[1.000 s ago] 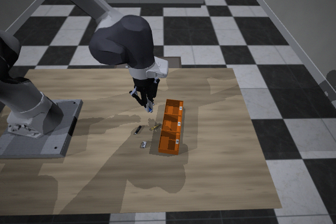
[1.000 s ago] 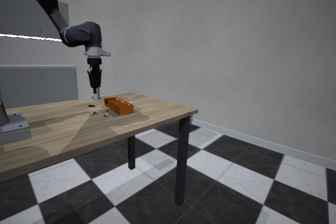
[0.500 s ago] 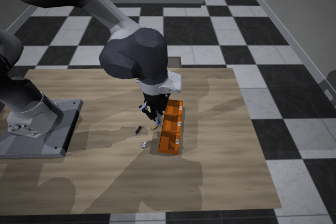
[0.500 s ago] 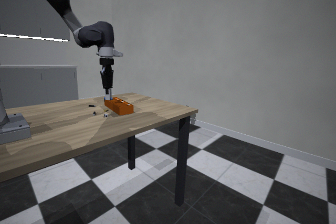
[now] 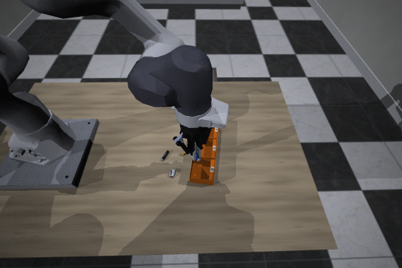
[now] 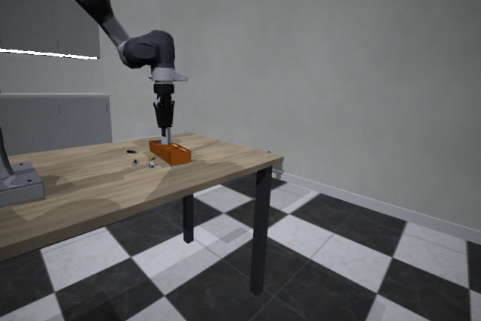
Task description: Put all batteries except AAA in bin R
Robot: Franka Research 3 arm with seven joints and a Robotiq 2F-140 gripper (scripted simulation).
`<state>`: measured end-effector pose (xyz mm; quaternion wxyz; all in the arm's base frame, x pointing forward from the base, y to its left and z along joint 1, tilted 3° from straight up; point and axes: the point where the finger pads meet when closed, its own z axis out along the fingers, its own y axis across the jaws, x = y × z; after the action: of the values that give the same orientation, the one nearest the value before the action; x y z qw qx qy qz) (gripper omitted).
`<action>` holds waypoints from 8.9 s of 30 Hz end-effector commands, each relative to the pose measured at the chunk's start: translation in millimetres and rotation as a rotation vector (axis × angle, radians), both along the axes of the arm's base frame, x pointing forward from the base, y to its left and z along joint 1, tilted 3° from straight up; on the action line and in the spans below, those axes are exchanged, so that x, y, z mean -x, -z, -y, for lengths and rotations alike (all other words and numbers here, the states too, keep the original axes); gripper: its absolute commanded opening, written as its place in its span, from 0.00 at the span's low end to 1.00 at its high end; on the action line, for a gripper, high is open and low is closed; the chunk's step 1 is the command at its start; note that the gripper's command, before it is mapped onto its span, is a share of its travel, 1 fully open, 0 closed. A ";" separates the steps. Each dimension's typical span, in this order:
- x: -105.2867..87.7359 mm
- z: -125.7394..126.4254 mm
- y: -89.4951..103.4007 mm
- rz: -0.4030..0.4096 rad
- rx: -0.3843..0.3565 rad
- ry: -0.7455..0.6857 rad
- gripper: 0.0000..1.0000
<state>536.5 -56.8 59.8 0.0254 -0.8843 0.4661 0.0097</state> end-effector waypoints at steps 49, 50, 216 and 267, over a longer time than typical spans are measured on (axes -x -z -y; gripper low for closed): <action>-18.6 32.5 3.0 -0.056 -0.001 0.713 0.05; -18.7 32.6 3.0 -0.056 -0.001 0.713 0.05; -22.4 32.7 3.1 -0.056 -0.001 0.713 0.17; -21.1 39.8 -115.9 -0.056 -0.001 0.713 1.00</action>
<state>561.5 -96.4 176.5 0.0206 -0.6697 0.7421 0.0207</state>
